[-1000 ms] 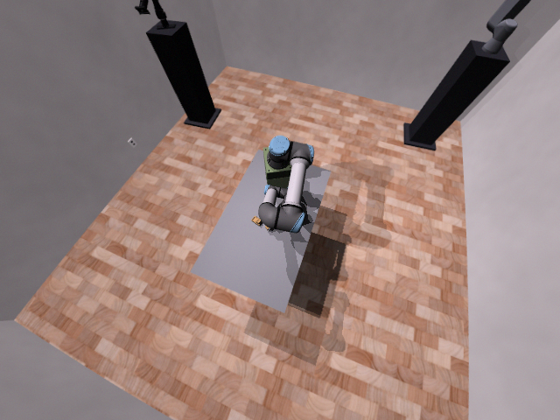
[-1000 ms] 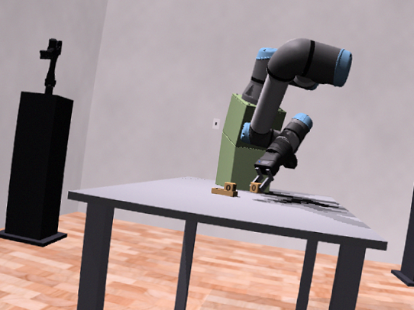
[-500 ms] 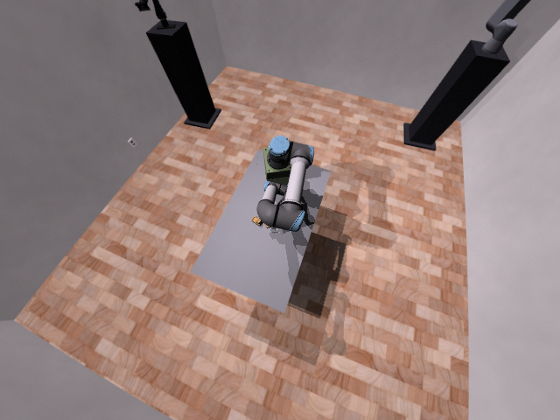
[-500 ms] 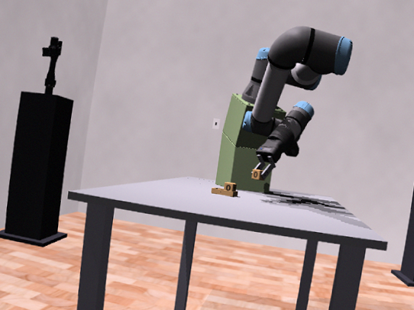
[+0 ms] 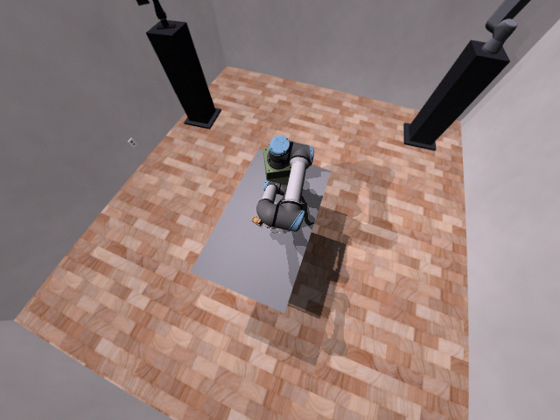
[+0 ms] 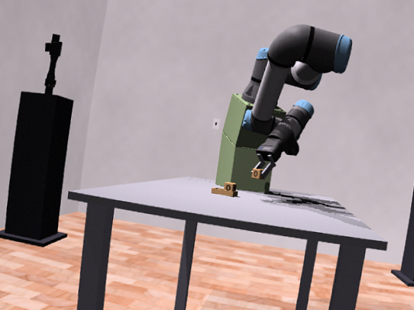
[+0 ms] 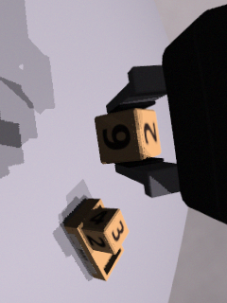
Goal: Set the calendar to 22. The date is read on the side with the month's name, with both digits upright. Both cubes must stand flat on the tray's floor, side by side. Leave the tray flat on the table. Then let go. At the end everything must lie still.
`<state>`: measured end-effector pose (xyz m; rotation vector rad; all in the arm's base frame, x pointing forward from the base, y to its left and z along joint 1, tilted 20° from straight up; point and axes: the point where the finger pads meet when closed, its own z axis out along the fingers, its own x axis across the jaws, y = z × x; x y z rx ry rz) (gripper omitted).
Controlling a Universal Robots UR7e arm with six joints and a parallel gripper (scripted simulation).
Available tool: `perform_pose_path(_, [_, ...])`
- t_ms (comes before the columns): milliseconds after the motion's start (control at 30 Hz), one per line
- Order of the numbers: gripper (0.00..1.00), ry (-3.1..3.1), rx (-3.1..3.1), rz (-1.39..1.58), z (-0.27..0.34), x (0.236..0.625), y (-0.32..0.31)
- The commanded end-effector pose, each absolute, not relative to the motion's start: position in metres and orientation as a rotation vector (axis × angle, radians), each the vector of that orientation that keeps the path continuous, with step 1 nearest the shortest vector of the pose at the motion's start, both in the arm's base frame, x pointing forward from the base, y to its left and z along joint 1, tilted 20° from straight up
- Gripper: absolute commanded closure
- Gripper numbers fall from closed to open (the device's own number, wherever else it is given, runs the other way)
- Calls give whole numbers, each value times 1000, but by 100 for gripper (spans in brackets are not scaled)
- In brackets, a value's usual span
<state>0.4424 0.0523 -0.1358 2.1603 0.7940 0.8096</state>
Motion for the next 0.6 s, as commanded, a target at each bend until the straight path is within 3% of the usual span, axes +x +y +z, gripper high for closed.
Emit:
perform_pose_path(0, [40,821,2194,795,-135,445,51])
perform_pose_path(567, [40,937,2381,744,-133,443,50])
